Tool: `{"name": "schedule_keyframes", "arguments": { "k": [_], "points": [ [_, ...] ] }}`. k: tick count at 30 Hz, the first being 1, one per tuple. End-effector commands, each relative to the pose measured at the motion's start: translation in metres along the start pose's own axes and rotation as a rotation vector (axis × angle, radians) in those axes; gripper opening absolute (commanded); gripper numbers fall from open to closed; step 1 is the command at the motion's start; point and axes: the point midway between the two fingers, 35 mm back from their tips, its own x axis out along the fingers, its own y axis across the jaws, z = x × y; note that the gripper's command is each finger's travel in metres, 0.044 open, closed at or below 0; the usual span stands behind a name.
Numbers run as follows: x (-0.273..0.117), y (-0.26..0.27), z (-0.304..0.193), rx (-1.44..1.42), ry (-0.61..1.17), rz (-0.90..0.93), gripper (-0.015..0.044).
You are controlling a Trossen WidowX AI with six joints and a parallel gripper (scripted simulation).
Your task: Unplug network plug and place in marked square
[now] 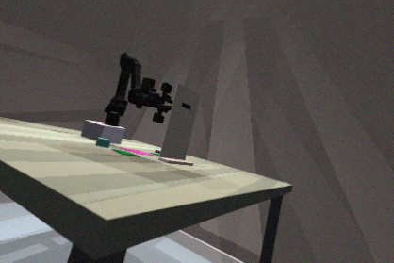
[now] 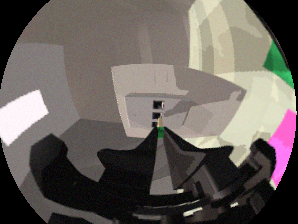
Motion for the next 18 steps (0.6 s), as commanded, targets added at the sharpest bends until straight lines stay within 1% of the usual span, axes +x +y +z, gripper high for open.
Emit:
{"name": "schedule_keyframes", "arguments": {
  "k": [1,18],
  "points": [
    [-0.0034,-0.0005,-0.0009,0.005,-0.001,-0.001,0.0],
    [-0.0132,-0.0007,-0.0035,0.005,-0.001,-0.002,0.0]
  ]
}}
